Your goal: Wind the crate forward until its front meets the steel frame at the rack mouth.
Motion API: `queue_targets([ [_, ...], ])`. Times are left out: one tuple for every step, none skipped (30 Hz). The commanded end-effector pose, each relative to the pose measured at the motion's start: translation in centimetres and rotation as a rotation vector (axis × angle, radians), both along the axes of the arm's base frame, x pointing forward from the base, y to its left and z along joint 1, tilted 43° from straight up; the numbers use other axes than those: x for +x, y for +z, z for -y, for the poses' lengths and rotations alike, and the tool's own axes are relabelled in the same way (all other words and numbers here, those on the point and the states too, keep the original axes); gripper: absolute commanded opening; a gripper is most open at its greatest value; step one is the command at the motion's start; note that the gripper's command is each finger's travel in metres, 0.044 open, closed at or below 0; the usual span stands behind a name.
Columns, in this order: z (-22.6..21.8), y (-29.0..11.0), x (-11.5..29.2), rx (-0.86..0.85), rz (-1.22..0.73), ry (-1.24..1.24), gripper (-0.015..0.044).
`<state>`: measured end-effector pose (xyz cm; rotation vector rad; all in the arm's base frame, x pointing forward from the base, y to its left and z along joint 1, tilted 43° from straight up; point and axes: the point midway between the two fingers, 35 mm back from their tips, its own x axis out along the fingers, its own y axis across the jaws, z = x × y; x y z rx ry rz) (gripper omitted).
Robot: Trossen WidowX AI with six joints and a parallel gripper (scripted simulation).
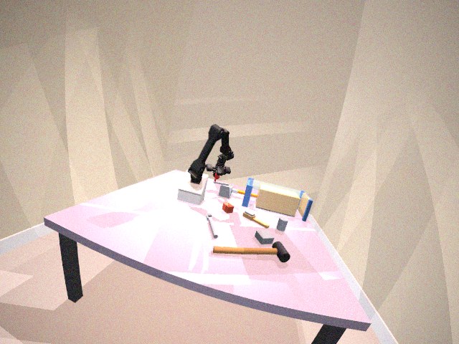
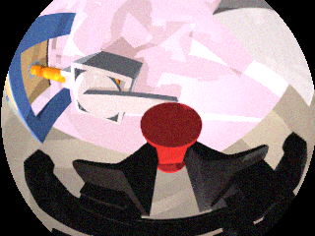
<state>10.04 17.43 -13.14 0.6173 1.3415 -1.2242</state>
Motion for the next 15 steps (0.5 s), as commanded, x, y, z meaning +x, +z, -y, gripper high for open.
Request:
queue_targets([
  [1.4,0.7,0.5,-0.027,0.014,0.001,0.0],
  [1.5,0.8,0.6,-0.027,0.014,0.001,0.0],
  [1.6,0.9,0.7,-0.028,0.014,0.001,0.0],
  [1.8,1.0,0.8,-0.028,0.014,0.001,0.0],
  [1.8,1.0,0.8,-0.028,0.015,0.001,0.0],
  [2.0,1.2,0.9,-0.028,0.015,0.001,0.0],
  [2.0,1.2,1.0,-0.028,0.015,0.001,0.0],
  [2.2,1.3,1.0,-0.028,0.015,0.001,0.0],
  [2.2,1.4,1.1,-0.028,0.015,0.001,0.0],
  [2.4,1.5,1.2,-0.029,0.015,0.001,0.0],
  [2.4,1.6,1.3,-0.029,0.015,0.001,0.0],
  [2.6,1.7,1.4,-0.029,0.015,0.001,0.0],
  [2.6,1.7,1.4,-0.029,0.015,0.001,0.0],
  [2.8,1.8,1.5,-0.029,0.015,0.001,0.0],
  [2.8,1.9,1.6,-0.029,0.015,0.001,0.0],
])
